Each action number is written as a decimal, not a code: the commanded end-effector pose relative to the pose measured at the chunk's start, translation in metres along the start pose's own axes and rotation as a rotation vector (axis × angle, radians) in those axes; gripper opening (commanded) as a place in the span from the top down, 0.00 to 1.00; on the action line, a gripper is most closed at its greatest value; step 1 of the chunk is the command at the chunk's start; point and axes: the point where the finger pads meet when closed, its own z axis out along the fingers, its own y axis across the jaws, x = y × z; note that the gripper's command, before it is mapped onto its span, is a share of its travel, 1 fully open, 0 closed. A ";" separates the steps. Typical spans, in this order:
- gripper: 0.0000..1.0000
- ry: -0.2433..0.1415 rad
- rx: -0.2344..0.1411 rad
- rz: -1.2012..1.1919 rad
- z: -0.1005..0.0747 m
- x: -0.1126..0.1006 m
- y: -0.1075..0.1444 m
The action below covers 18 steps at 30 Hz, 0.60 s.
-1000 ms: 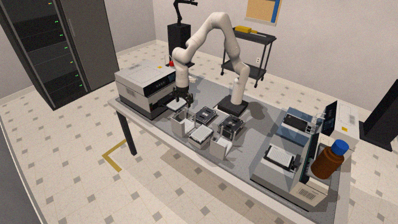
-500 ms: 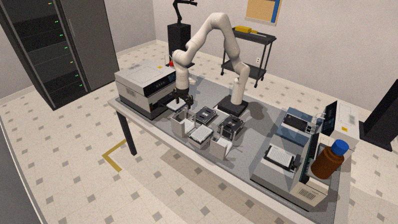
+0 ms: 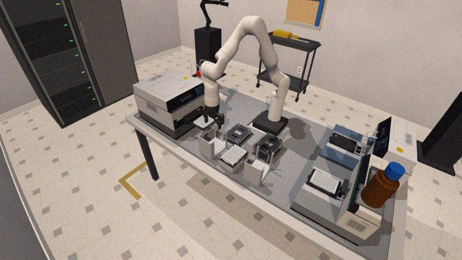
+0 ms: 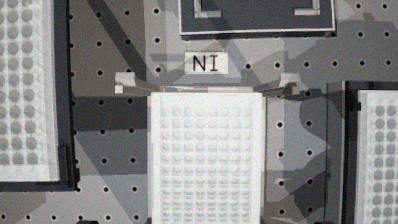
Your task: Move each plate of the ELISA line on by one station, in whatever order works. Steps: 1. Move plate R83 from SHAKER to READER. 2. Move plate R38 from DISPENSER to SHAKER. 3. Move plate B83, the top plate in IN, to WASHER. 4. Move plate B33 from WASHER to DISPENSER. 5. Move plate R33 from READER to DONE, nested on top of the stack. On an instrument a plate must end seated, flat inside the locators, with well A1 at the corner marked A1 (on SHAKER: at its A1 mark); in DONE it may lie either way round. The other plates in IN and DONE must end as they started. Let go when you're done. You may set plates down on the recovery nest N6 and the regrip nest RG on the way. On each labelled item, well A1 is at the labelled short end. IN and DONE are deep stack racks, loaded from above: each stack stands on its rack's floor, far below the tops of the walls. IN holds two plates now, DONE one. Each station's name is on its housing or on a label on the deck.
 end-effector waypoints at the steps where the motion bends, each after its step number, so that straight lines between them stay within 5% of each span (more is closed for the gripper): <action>1: 0.00 0.002 0.004 0.006 0.007 0.000 0.000; 18: 0.00 0.002 0.004 0.006 0.027 0.001 0.000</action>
